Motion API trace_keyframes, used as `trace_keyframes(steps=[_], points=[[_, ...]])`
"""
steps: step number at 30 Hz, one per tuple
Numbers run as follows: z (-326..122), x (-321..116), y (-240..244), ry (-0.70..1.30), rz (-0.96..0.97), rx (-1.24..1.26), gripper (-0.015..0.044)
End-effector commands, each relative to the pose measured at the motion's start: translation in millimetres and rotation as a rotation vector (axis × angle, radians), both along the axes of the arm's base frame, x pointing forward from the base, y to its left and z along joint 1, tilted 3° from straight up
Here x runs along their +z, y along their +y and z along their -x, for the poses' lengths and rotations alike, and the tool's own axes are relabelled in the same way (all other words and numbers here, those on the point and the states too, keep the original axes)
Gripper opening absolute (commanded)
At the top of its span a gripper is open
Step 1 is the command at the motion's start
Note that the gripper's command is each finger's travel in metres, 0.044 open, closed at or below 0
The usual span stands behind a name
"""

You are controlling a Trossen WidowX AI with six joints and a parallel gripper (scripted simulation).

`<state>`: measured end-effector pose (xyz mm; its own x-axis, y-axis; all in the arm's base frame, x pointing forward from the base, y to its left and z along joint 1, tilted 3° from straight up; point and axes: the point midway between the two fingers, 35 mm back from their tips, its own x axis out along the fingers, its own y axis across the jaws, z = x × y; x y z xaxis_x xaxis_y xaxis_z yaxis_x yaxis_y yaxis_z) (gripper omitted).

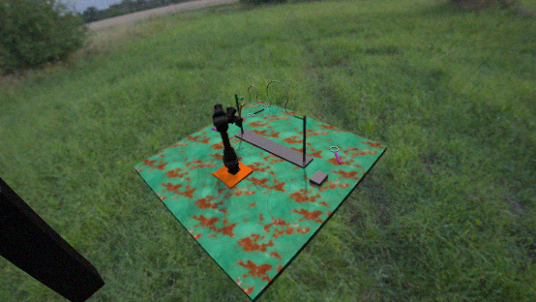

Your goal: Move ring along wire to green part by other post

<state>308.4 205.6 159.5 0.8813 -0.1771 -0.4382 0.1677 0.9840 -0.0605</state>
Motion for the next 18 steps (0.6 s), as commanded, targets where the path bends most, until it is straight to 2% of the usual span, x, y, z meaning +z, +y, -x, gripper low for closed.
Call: trace_keyframes(steps=[1, 12, 18], points=[[0.0, 0.0, 0.0, 0.000, 0.000, 0.000, -0.0124], [2.0, 0.8, 0.6, 0.001, 0.000, 0.000, 0.0160], [21.3, 9.1, 5.6, 0.005, -0.003, -0.004, 0.0160]])
